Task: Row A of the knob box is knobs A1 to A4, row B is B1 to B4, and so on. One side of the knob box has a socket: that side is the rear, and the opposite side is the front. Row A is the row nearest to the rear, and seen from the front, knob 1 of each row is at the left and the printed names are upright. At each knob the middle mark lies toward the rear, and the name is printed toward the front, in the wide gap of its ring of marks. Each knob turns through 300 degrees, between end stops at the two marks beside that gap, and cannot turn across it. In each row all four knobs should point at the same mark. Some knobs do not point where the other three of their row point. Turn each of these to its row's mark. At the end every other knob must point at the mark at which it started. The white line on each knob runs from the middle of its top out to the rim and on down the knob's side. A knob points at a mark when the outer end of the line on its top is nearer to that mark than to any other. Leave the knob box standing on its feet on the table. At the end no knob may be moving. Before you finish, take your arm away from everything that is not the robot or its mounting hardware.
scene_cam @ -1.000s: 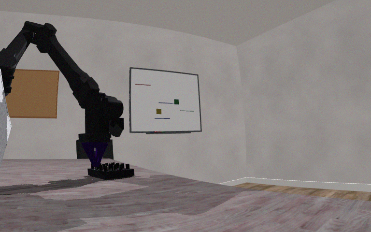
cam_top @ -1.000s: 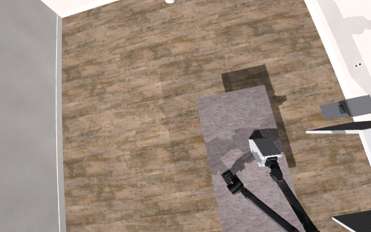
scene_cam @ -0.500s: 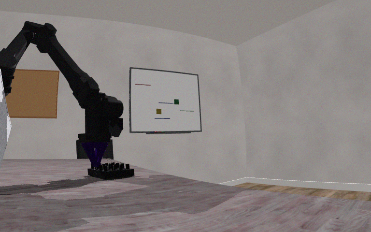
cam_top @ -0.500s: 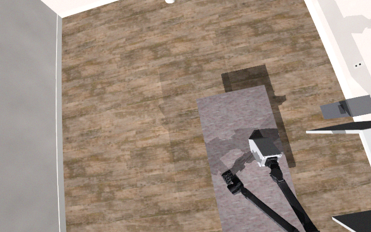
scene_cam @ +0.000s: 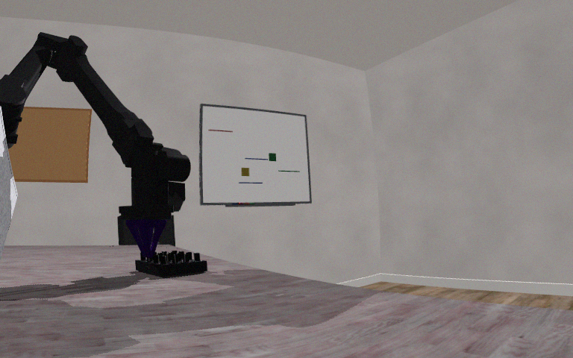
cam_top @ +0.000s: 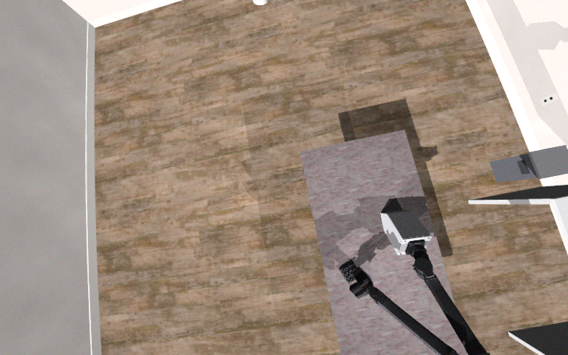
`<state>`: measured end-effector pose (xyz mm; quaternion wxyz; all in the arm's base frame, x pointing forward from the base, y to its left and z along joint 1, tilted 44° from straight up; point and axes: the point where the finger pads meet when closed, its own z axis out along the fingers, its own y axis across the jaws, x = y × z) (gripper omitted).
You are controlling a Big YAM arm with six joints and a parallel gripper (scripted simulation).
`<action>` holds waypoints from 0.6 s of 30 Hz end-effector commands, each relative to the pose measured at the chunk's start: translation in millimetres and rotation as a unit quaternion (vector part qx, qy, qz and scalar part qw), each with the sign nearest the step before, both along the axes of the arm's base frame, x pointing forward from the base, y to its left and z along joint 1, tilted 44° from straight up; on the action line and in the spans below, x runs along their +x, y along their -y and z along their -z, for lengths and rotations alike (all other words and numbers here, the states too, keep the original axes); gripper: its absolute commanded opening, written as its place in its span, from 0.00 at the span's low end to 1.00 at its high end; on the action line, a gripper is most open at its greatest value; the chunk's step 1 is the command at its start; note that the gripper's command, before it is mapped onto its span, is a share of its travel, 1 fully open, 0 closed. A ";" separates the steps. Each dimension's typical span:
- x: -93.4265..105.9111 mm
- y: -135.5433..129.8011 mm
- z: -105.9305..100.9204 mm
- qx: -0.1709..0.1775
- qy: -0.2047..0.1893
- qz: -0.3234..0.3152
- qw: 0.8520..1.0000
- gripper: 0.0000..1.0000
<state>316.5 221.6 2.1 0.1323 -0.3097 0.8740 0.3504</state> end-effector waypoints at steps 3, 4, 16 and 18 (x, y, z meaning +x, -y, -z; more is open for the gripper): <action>0.7 -2.7 -1.4 0.001 0.043 -0.044 0.998 0.08; 0.7 -2.7 -1.4 0.001 0.050 -0.052 0.997 0.08; 0.0 -2.7 -1.5 -0.001 0.152 -0.159 0.976 0.08; 0.0 -2.7 -1.5 -0.001 0.160 -0.168 0.973 0.08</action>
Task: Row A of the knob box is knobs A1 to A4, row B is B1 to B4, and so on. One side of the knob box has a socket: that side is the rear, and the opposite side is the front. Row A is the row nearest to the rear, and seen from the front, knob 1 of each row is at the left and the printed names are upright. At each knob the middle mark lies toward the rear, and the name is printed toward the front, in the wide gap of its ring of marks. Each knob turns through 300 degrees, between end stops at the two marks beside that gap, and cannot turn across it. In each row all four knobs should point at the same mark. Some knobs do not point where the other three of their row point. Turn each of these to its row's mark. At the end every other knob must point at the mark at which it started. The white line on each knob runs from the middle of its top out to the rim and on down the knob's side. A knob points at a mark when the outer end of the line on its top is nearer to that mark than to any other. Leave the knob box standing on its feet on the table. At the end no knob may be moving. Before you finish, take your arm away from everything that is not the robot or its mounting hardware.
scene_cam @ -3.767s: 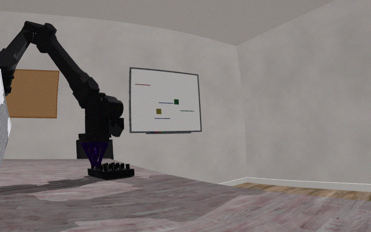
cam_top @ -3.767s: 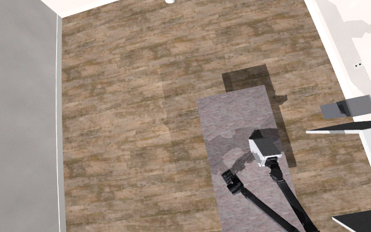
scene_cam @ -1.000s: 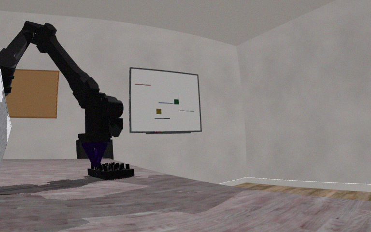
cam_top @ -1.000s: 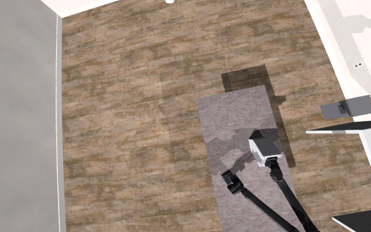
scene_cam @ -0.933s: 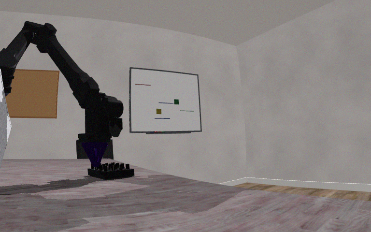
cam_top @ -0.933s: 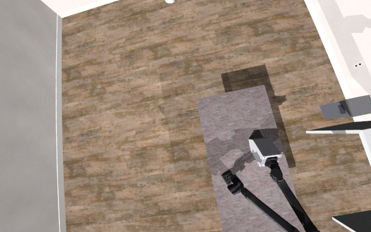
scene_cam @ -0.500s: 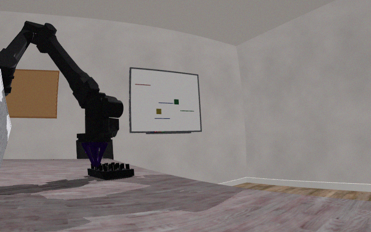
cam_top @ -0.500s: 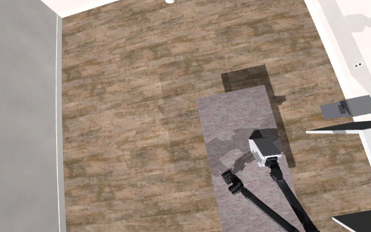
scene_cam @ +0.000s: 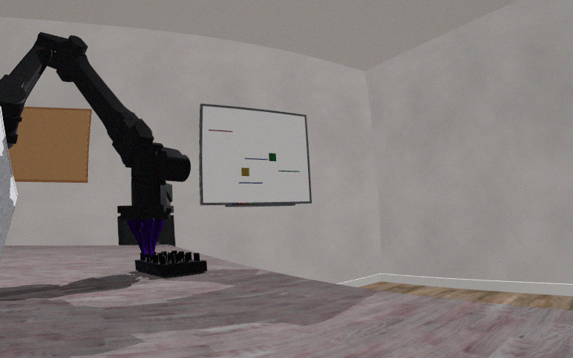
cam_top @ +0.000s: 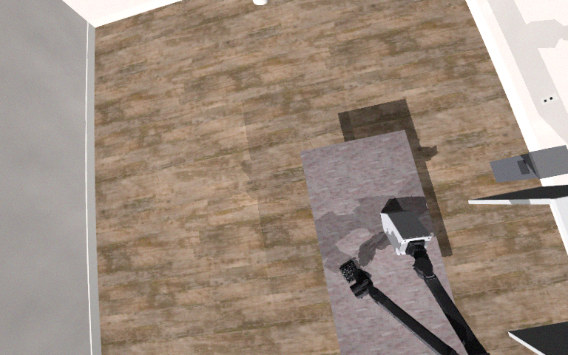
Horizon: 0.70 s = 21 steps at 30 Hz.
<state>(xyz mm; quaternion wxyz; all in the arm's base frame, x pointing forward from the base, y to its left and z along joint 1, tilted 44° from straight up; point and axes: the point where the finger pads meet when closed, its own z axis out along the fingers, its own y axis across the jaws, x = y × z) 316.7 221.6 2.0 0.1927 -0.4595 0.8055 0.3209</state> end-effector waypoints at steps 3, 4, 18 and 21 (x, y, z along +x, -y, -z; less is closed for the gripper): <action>-0.3 -2.8 -1.6 0.001 0.056 -0.061 0.997 0.08; -0.3 -2.8 -1.6 0.001 0.065 -0.071 0.995 0.08; -0.6 -2.9 -1.4 -0.001 0.169 -0.179 0.969 0.08; -0.7 -2.9 -1.4 -0.002 0.192 -0.203 0.960 0.08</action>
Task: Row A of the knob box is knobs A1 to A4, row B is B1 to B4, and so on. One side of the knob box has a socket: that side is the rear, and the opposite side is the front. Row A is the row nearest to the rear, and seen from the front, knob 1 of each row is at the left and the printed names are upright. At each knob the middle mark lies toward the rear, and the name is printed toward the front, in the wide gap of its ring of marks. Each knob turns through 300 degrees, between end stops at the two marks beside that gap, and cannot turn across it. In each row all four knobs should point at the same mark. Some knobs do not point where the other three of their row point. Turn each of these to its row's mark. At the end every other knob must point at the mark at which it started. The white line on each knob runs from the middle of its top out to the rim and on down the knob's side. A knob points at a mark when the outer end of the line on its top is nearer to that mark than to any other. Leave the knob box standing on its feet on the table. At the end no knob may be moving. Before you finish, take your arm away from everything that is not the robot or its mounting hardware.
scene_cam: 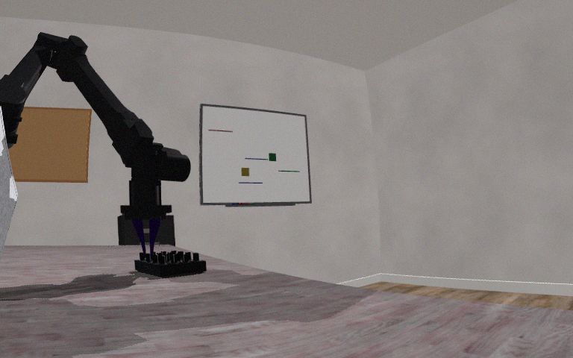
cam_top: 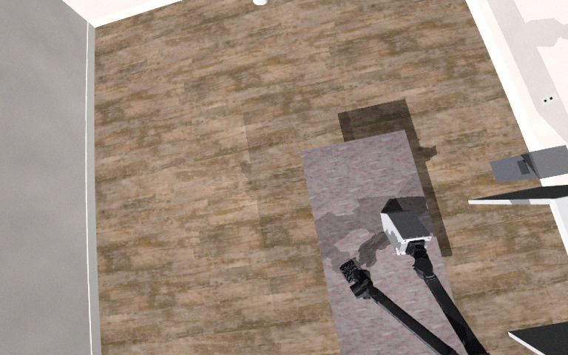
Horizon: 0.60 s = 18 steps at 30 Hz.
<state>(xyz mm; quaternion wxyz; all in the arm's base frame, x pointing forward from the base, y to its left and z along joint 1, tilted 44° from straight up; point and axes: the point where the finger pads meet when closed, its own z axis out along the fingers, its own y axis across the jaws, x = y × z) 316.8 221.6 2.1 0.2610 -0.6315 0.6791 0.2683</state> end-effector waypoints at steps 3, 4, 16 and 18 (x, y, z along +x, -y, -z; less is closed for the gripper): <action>-0.8 -2.8 -1.3 0.001 0.057 -0.063 0.996 0.08; -0.8 -2.9 -1.3 0.001 0.063 -0.071 0.995 0.08; -1.0 -2.9 -1.2 0.000 0.118 -0.127 0.985 0.08; -1.0 -2.9 -1.2 0.000 0.125 -0.135 0.983 0.08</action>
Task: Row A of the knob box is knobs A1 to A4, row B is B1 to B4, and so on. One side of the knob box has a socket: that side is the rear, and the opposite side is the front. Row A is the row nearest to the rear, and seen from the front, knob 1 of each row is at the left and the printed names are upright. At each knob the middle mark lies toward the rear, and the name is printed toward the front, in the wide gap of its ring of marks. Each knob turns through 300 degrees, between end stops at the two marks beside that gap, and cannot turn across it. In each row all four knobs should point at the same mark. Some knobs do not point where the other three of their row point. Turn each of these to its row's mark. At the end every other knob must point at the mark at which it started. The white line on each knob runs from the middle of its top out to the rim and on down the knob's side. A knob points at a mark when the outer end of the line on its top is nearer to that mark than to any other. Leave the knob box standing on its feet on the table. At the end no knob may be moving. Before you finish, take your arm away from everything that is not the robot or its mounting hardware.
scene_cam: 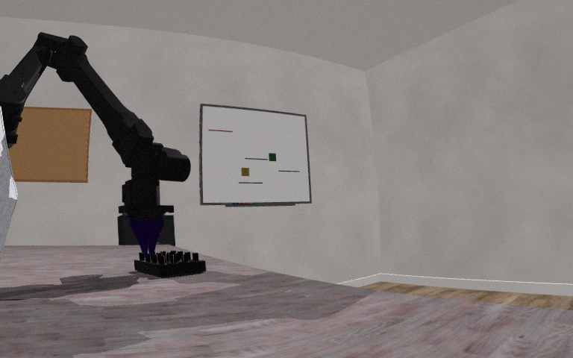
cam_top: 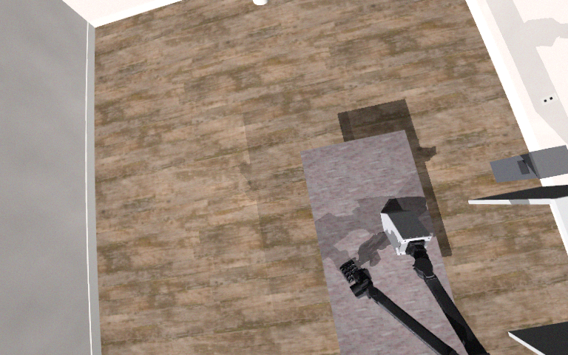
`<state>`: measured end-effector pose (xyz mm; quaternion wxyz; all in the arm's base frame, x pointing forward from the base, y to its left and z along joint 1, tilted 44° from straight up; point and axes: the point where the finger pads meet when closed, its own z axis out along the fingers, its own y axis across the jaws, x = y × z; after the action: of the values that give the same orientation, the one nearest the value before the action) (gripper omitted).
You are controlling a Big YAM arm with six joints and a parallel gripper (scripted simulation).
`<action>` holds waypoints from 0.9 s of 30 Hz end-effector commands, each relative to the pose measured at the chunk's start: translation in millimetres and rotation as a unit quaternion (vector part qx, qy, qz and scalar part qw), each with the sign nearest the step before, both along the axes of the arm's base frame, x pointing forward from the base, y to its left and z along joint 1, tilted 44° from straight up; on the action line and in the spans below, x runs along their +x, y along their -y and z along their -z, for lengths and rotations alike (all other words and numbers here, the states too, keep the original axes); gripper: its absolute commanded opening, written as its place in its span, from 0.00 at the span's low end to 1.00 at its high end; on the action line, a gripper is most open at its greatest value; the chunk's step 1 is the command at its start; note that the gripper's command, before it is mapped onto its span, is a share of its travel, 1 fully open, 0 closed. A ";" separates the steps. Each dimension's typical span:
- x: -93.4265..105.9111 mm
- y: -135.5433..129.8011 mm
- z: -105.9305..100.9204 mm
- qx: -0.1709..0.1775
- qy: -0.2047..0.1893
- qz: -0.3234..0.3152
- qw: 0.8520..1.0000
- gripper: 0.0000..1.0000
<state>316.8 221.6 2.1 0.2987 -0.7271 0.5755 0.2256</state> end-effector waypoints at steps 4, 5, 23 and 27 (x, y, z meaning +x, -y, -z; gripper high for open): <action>-1.1 -2.8 -1.2 0.001 0.032 -0.038 0.999 0.08; -1.1 -2.8 -1.2 0.001 0.034 -0.041 0.999 0.08; -1.1 -2.8 -1.1 0.001 0.044 -0.051 0.998 0.08; -1.1 -2.8 -1.1 0.001 0.044 -0.051 0.998 0.08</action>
<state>316.8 221.6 2.1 0.3120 -0.7609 0.5300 0.2069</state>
